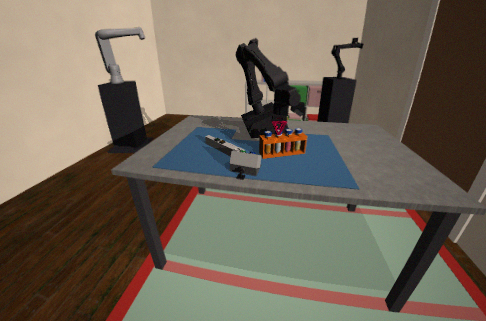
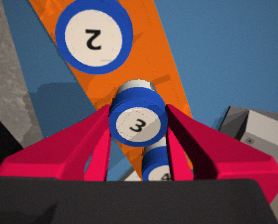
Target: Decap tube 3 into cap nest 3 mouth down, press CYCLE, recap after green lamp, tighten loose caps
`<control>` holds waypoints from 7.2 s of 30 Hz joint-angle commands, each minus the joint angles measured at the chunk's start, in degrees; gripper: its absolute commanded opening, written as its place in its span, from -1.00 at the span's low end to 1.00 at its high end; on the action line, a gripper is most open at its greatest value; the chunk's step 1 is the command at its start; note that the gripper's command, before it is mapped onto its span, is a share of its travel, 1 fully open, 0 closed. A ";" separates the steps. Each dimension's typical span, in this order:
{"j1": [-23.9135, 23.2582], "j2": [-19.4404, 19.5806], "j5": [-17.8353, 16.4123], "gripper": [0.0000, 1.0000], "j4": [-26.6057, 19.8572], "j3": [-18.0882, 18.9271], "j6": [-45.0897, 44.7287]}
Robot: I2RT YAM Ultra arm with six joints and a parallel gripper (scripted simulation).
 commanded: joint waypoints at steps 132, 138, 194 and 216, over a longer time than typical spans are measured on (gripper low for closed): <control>0.33 -0.03 0.03 -1.00 -0.25 0.68 127.76; 0.32 -0.04 0.03 -1.00 -0.26 0.68 110.56; 0.36 -0.10 0.01 -1.00 -0.43 0.78 -26.90; 0.37 -0.11 0.01 -0.02 -0.44 0.77 -33.50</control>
